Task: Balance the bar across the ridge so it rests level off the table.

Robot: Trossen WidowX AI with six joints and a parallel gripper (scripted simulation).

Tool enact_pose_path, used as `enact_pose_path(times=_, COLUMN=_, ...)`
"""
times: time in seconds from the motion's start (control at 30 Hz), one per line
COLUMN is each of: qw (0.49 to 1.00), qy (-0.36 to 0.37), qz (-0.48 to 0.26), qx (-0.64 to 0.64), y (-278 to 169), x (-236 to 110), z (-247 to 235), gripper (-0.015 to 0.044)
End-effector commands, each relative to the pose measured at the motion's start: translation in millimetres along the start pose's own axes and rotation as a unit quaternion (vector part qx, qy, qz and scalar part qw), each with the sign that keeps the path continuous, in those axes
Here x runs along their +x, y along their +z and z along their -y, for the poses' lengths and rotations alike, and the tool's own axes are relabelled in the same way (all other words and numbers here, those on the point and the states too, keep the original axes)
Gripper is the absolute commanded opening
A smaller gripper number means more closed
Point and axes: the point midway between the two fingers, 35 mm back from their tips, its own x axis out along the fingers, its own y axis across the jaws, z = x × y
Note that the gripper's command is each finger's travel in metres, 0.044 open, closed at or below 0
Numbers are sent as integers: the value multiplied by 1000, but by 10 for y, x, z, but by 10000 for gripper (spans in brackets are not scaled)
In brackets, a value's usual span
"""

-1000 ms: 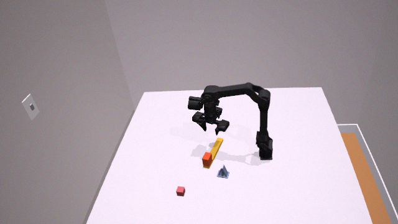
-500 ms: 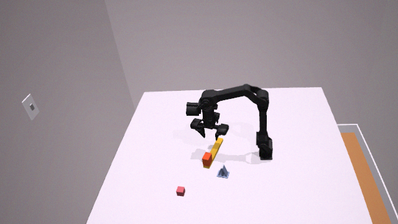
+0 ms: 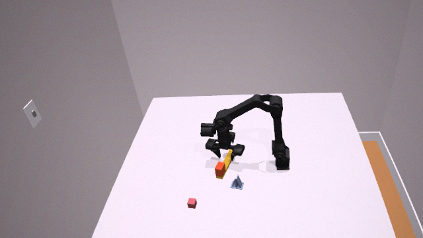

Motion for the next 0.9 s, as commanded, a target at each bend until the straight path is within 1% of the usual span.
enact_pose_path(times=0.0, qw=1000, qy=-1, qz=-2, qx=-2, y=-7, x=46, z=4, gripper=315)
enact_pose_path(times=0.47, qw=1000, qy=-1, qz=-2, qx=-2, y=-8, x=267, z=6, gripper=315)
enact_pose_path(times=0.87, qw=1000, qy=-1, qz=-2, qx=-2, y=-7, x=277, z=6, gripper=315)
